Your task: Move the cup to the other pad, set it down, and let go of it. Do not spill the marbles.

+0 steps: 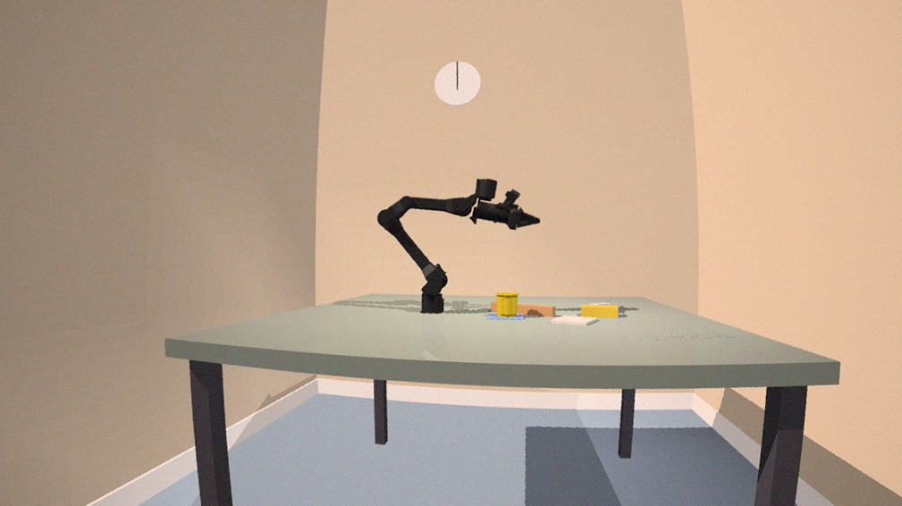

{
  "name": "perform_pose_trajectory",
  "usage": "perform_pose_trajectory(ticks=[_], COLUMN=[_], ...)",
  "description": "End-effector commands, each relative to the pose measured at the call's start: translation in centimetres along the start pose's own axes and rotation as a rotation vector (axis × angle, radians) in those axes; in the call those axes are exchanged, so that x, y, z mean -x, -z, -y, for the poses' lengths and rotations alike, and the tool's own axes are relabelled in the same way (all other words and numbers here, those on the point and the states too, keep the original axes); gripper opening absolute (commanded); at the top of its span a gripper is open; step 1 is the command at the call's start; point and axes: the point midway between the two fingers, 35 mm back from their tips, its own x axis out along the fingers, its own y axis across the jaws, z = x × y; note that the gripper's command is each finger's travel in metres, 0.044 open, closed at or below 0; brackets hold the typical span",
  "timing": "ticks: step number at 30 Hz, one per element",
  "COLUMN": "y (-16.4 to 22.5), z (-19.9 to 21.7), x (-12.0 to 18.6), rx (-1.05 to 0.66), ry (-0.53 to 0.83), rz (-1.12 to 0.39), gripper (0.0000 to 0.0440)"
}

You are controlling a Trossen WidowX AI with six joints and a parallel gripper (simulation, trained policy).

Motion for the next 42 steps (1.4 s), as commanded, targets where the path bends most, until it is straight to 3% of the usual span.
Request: perform_pose_trajectory(ticks=[1, 18, 42], y=[0.6, 3.2, 7.0], z=[-0.6, -2.3, -2.1], x=[-0.4, -0.7, 0.0], rx=[-0.049, -0.224, -0.285], ry=[-0.011, 0.027, 0.198], rz=[-0.065, -0.331, -0.699], gripper=[0.0139, 0.0106, 0.0124])
